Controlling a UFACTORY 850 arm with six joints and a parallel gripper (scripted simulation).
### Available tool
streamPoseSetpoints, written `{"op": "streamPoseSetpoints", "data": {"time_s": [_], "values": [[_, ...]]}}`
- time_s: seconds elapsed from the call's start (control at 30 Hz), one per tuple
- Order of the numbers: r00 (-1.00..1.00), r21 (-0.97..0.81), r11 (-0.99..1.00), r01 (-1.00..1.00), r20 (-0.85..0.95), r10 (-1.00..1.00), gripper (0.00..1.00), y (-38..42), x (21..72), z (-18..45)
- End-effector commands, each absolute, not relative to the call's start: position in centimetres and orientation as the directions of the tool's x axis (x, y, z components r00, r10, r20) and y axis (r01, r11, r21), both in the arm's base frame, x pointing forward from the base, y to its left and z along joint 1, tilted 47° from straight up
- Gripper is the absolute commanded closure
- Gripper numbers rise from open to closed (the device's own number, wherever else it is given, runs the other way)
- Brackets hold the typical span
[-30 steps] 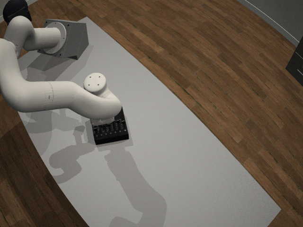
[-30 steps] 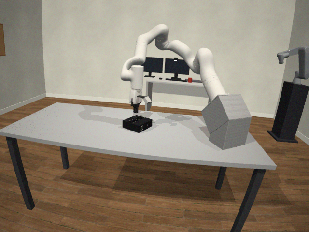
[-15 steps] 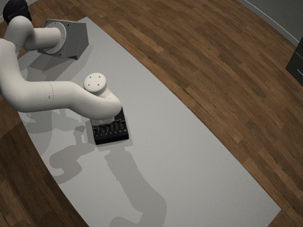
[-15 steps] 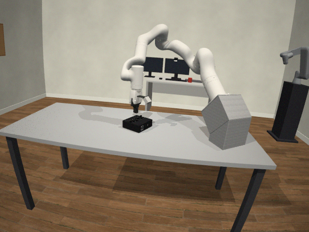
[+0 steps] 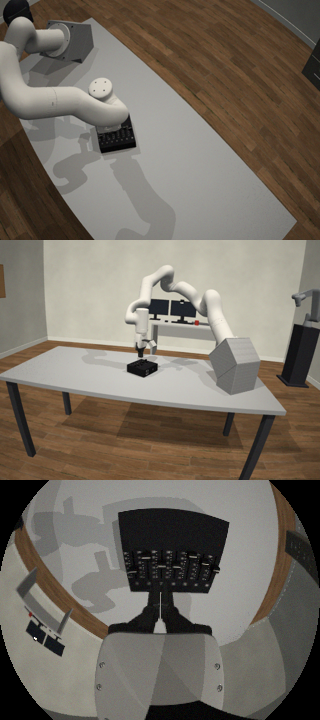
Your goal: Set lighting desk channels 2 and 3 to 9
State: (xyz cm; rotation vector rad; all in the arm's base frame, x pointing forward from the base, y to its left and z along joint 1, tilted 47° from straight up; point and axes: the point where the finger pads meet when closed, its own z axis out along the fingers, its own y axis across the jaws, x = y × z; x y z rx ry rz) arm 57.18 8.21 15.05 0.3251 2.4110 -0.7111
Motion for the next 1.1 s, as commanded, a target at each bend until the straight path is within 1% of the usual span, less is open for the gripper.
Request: {"op": "streamPoseSetpoints", "data": {"time_s": [0.0, 1.07], "values": [[-0.791, -0.412, 0.827, 0.382, -0.609, 0.062, 1.00, 8.2, 57.3, 15.0], [-0.791, -0.412, 0.827, 0.382, -0.609, 0.062, 1.00, 7.3, 58.2, 13.9]]}}
